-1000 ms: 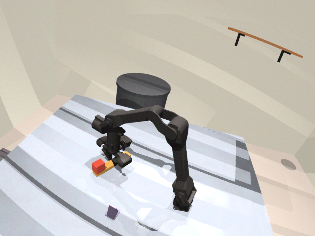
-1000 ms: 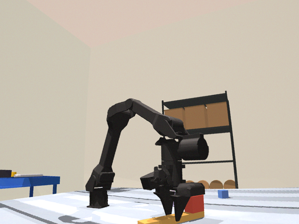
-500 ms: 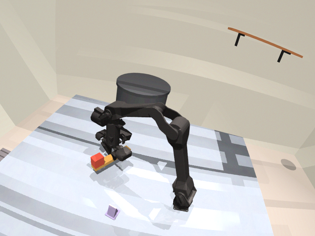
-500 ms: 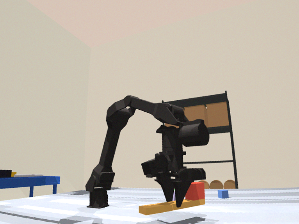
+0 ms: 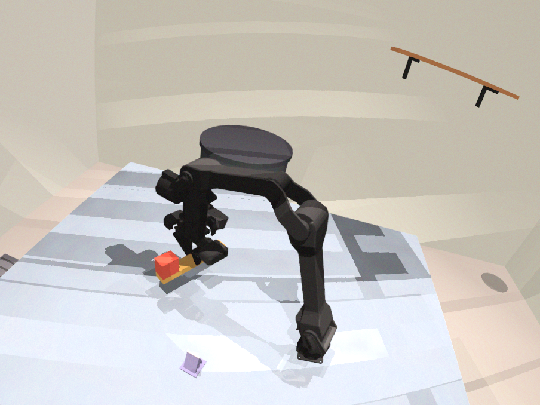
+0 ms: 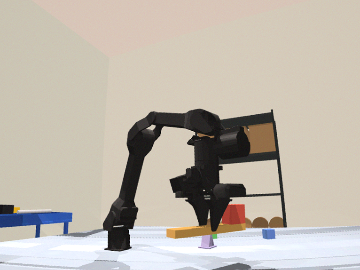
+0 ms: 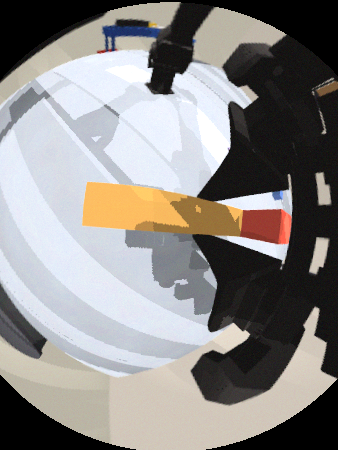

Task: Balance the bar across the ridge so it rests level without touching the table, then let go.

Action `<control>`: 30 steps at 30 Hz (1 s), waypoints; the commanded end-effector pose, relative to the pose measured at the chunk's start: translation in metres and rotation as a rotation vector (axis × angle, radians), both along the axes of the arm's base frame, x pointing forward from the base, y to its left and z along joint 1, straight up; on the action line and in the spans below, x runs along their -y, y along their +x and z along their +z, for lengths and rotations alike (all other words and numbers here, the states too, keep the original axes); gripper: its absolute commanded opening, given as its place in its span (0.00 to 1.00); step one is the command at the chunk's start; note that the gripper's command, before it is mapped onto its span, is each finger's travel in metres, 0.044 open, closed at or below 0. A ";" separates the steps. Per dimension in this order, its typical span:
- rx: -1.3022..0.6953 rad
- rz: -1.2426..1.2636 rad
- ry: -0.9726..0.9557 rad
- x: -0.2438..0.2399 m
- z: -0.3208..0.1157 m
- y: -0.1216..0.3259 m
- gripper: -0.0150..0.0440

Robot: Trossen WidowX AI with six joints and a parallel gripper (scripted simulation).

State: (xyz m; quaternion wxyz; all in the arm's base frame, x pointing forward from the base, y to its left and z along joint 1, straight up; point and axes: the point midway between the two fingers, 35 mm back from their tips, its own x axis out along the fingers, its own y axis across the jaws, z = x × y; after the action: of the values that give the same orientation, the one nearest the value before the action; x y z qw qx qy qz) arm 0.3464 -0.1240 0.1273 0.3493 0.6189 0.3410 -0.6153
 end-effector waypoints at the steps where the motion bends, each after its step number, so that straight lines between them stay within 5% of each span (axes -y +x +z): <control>1: 0.016 -0.005 -0.002 0.000 0.014 0.000 0.25; 30: 0.015 0.097 0.003 -0.082 0.032 -0.015 0.25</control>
State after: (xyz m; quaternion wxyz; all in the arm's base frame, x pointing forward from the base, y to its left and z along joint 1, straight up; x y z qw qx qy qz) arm 0.3334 -0.0510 0.1561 0.3768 0.6044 0.3686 -0.5974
